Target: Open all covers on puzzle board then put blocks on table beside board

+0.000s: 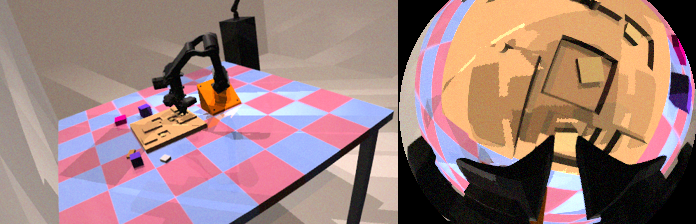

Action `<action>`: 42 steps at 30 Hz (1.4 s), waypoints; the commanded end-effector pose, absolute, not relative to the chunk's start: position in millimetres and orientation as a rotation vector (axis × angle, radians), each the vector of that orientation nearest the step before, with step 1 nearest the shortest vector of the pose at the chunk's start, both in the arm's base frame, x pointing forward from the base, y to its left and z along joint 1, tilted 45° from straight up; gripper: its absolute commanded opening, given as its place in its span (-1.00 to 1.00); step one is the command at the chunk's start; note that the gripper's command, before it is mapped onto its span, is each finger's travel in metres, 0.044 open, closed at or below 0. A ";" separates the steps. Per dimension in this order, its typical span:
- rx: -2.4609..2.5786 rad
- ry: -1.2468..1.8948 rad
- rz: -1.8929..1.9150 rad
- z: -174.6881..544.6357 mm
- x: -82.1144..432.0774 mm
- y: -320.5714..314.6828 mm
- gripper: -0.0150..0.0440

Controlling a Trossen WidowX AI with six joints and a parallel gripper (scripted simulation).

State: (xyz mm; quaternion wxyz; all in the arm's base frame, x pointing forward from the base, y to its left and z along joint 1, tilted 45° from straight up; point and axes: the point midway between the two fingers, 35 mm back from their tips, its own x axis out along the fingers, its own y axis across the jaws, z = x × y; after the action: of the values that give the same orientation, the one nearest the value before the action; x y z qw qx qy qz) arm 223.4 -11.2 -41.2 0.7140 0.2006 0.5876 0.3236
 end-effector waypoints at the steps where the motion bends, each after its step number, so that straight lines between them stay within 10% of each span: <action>1: 0.438 1.299 0.715 -38.0 224.0 -16.2 -0.22; 42: 0.444 1.301 0.712 5.0 218.1 -61.4 -0.22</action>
State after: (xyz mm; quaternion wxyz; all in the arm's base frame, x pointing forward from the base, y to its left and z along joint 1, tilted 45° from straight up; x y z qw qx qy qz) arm 218.2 -52.4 -2.2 0.7122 0.2058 0.5881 0.3233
